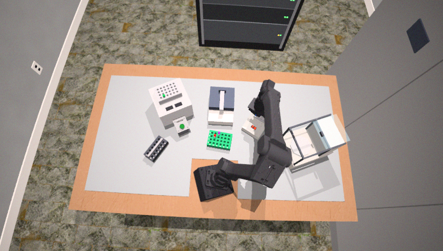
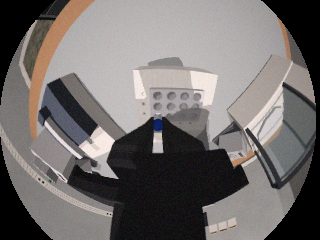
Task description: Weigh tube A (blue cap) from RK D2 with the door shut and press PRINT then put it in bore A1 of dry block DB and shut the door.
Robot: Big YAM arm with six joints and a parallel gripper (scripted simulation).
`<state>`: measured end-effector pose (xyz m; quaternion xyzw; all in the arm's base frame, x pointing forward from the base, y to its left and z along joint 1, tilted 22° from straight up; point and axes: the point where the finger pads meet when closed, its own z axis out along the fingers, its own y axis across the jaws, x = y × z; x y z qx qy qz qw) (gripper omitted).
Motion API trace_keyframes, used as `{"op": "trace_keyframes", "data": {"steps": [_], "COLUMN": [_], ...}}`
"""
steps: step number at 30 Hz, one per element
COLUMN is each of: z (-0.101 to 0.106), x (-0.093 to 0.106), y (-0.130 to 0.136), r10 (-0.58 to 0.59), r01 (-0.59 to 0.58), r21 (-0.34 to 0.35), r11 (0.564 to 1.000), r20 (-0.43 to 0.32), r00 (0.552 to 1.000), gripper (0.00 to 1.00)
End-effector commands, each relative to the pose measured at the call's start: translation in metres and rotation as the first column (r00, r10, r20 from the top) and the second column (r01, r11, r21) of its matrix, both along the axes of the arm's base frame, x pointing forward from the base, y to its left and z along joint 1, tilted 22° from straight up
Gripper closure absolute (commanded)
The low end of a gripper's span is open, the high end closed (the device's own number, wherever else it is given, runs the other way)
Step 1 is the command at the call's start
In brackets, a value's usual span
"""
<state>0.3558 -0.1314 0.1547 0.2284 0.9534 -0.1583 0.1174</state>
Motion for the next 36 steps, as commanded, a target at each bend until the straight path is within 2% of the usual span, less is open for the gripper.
{"op": "trace_keyframes", "data": {"steps": [1,11,13,14,24,27,28,33,34,36], "z": [-0.007,-0.01,-0.007,0.006,0.007,-0.001,0.007,0.007,-0.004,-0.005], "x": [0.0,0.0,0.002,0.009,0.006,0.005,0.009,0.009,0.006,0.005], "y": [-0.005,-0.006,-0.006,-0.003,-0.004,-0.006,-0.003,-0.003,-0.008,-0.008], "r10": [0.0,0.0,0.002,0.003,0.003,0.002,0.003,0.003,0.001,0.0], "r01": [0.0,0.0,-0.002,-0.003,-0.003,-0.002,-0.003,-0.003,-0.001,0.0], "r21": [0.003,0.004,0.002,-0.004,-0.002,0.0,-0.004,-0.004,0.0,0.001], "r11": [1.0,1.0,1.0,1.0,1.0,1.0,1.0,1.0,1.0,1.0], "r20": [-0.01,-0.015,-0.009,0.024,0.011,0.002,0.024,0.024,0.001,-0.001], "r00": [1.0,1.0,1.0,1.0,1.0,1.0,1.0,1.0,1.0,1.0], "gripper": [0.91,0.91,0.91,0.91,0.91,0.91,0.91,0.91,0.64,0.64]}}
